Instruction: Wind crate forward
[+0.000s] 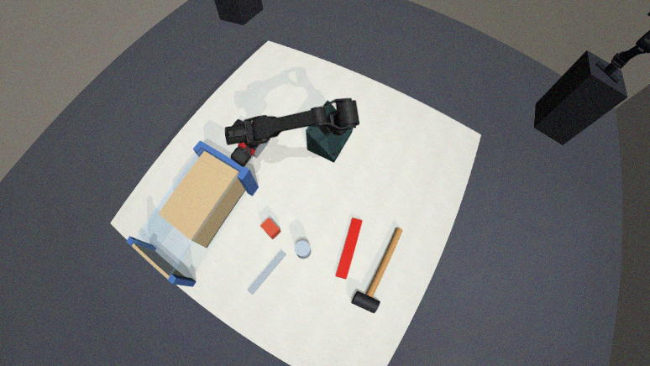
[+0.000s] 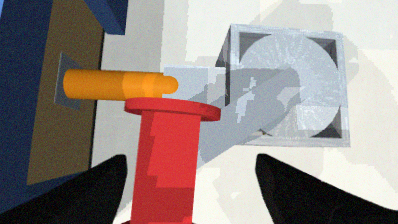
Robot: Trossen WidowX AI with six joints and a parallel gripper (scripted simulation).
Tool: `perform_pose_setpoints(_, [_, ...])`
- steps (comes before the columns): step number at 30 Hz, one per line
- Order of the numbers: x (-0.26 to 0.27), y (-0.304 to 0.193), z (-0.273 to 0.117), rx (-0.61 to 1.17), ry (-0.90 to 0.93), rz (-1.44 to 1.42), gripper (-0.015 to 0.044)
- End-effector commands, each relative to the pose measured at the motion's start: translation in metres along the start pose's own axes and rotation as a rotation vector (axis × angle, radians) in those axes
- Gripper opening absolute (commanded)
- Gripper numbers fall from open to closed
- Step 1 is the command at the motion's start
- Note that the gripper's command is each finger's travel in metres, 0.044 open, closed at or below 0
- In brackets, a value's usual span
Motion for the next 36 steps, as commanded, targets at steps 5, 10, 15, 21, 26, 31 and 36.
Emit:
perform_pose_setpoints(5, [0.000, 0.001, -0.002, 0.003, 0.000, 0.000, 0.0440])
perform_pose_setpoints(10, [-0.002, 0.020, -0.038, 0.000, -0.002, 0.000, 0.0440])
perform_pose_setpoints(15, [-0.005, 0.028, -0.059, 0.000, -0.002, 0.001, 0.0440])
perform_pose_setpoints(21, [-0.022, 0.026, -0.089, 0.000, -0.004, 0.001, 0.0440])
perform_pose_setpoints(26, [-0.035, 0.023, -0.112, 0.001, -0.005, 0.002, 0.0440])
perform_pose_setpoints(31, [-0.043, 0.045, -0.103, 0.075, -0.009, 0.015, 0.0440])
perform_pose_setpoints(36, [-0.066, 0.085, -0.089, 0.226, 0.001, 0.024, 0.0440])
Point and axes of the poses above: the point midway between the two fingers, 35 mm back from their tips, its own z axis out along the fingers, its own x axis across the jaws, y = z × x, the point moved 4 cm from there along -z, back along the fingers, and after that the axes turned 10 degrees about -z, right-handed, at the moved point
